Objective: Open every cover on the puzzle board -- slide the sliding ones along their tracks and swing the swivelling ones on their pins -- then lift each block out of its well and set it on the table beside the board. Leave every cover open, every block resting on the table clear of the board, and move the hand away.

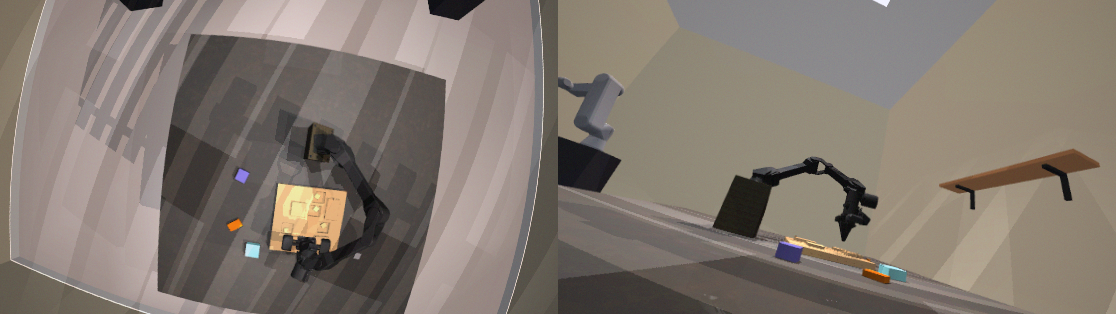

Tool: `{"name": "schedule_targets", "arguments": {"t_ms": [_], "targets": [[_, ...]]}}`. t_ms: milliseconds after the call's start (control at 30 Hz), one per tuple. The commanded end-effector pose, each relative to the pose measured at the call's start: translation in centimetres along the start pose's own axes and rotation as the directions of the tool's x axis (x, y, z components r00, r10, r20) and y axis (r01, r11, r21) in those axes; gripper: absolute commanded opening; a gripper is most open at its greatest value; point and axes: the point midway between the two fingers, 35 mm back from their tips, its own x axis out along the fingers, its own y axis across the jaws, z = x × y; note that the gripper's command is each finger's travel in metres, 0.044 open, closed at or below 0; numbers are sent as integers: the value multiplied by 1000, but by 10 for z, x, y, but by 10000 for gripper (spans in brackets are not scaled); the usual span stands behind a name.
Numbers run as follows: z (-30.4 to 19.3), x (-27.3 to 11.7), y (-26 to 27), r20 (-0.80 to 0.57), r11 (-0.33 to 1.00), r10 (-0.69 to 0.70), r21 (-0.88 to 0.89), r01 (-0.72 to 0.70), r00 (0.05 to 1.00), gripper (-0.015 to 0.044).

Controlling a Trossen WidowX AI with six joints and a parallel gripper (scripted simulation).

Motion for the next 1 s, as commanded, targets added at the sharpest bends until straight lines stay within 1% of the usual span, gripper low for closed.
{"name": "schedule_targets", "arguments": {"t_ms": [0, 100, 267, 467, 700, 967], "targets": [[1, -6, 0, 2, 1000, -4, -7, 4, 1000, 0], [-3, -4, 1, 0, 1000, 0, -20, 0, 1000, 0], [-26, -10, 7, -1, 985, 0, -171, 0, 1000, 0], [-56, -16, 15, -2, 936, -1, -352, 0, 1000, 0], [-93, -20, 22, -3, 837, -2, -547, 0, 1000, 0], [-138, -20, 29, -4, 676, -2, -737, -2, 1000, 0]]}}
